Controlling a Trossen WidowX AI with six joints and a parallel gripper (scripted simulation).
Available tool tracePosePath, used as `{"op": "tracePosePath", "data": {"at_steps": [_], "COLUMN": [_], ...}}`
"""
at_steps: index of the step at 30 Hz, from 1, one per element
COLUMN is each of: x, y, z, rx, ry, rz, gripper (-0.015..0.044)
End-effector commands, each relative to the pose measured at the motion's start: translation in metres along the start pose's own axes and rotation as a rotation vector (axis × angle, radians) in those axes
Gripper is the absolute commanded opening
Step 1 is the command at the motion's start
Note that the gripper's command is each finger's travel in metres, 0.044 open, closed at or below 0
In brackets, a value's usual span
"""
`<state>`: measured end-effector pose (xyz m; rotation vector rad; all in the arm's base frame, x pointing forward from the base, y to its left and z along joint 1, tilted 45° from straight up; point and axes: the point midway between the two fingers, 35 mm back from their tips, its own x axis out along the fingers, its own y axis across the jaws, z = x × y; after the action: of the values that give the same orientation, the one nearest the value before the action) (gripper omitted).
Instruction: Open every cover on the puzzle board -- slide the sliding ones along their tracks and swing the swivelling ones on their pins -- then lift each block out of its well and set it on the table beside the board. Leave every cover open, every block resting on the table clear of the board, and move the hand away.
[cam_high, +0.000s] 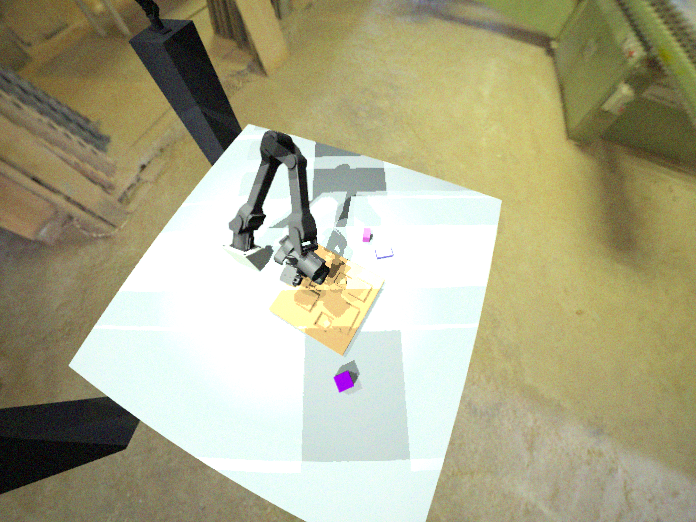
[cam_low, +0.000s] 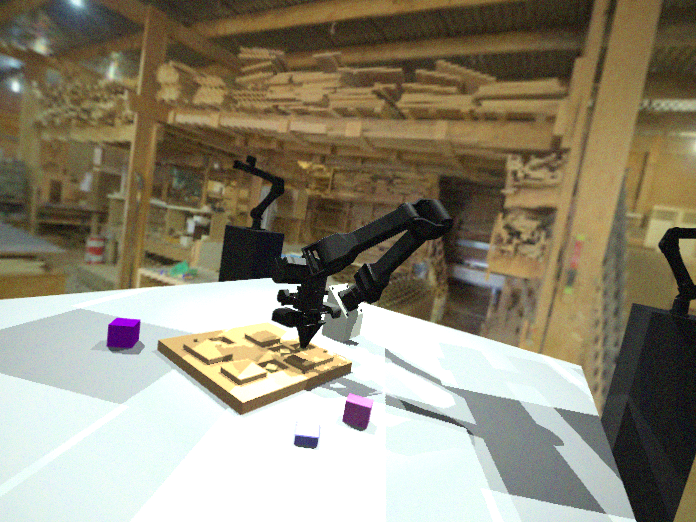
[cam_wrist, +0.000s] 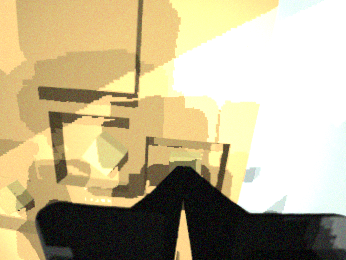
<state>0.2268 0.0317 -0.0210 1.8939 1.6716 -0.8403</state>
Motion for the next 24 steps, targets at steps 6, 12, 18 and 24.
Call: {"op": "tracePosePath", "data": {"at_steps": [6,12,18,24], "x": [0.002,-0.001,-0.008,-0.010], "y": [0.001,0.000,0.000,-0.003], "z": [-0.003,0.000,0.000,0.001], "rx": [-0.006,-0.001,-0.002,0.007], "ry": [0.006,0.001,0.003,0.008], "rz": [-0.002,0.000,-0.001,-0.009], "gripper": [0.0000,0.0000,0.0000,0.0053]}}
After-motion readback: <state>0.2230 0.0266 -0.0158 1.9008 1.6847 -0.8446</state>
